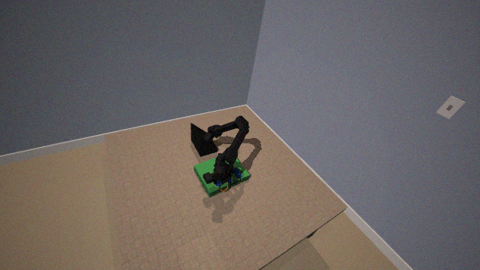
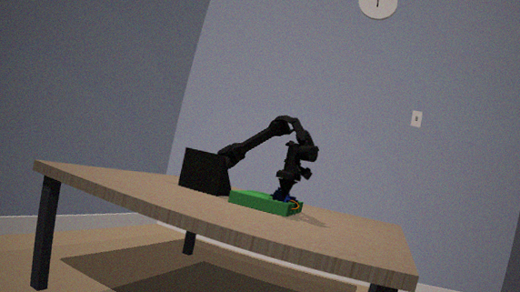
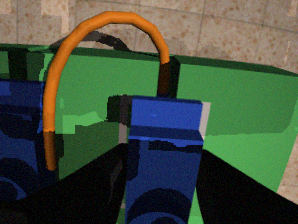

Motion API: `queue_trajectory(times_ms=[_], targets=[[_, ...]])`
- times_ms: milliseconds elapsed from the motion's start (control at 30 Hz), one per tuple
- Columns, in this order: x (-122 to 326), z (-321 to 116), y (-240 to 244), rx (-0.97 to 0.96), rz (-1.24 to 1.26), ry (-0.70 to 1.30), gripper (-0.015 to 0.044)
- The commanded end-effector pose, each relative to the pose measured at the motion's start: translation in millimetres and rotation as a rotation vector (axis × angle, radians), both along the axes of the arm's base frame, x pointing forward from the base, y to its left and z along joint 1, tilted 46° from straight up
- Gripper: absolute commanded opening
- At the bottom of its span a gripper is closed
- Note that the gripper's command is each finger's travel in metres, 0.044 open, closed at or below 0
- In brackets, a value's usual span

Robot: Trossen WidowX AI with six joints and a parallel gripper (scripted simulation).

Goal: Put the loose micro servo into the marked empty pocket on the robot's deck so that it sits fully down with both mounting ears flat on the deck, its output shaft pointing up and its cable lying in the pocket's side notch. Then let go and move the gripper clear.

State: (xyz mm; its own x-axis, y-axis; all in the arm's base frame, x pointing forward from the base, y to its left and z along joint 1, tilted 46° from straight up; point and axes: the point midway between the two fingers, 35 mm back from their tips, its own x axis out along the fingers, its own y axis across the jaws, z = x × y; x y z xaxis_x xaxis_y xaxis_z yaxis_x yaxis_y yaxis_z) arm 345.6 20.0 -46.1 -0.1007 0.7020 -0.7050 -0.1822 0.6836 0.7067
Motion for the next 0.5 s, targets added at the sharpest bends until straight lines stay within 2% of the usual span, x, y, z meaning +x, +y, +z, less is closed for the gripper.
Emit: queue_trajectory(times_ms=[0, 400, 467], targets=[[-0.4, -2.8, 2.1, 0.004, -0.009, 0.003, 0.0], [-1.4, -10.1, 9.6, 0.005, -0.009, 0.003, 0.0], [-1.4, -8.3, 8.1, 0.005, -0.009, 0.003, 0.0052]])
